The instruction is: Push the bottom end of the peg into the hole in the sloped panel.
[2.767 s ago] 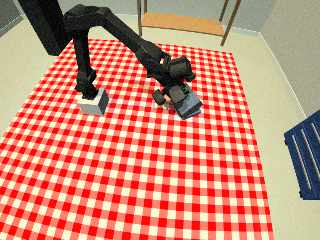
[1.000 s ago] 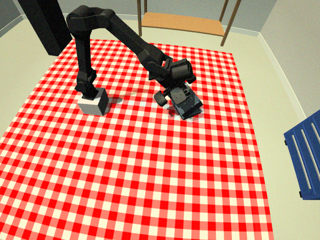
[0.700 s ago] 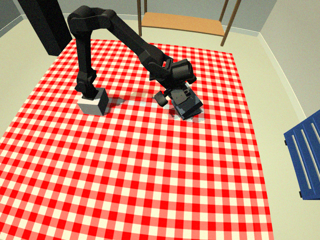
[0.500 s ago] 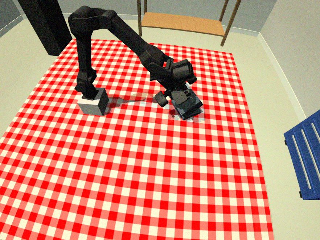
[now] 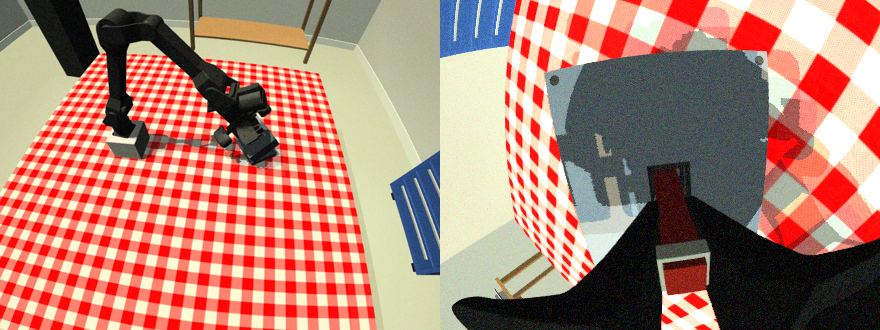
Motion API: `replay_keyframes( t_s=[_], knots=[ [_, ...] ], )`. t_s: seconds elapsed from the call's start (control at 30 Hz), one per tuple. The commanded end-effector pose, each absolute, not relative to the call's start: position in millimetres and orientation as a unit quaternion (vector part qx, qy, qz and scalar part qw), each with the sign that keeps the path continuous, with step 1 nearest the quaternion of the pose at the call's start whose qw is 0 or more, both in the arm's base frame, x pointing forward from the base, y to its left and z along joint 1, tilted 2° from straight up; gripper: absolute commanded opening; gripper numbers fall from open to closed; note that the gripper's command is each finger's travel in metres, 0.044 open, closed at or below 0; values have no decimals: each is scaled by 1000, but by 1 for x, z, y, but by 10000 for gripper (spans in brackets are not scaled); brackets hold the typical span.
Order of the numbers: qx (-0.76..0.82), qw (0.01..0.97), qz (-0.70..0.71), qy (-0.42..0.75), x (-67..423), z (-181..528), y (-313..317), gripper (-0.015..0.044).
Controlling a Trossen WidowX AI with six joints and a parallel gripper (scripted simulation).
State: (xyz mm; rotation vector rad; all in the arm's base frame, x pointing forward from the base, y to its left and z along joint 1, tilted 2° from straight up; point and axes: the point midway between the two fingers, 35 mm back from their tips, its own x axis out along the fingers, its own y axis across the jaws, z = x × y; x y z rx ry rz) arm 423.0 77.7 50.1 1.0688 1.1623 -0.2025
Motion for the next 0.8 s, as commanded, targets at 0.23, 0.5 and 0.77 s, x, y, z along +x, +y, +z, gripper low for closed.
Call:
replay_keyframes(
  t_s=[0.23, 0.5, 0.77],
  knots=[
    [481, 700, -92, 520, 427, 46, 79, 0],
    [481, 700, -92, 520, 427, 43, 80, 0],
    [481, 700, -92, 520, 427, 41, 80, 0]
  ],
)
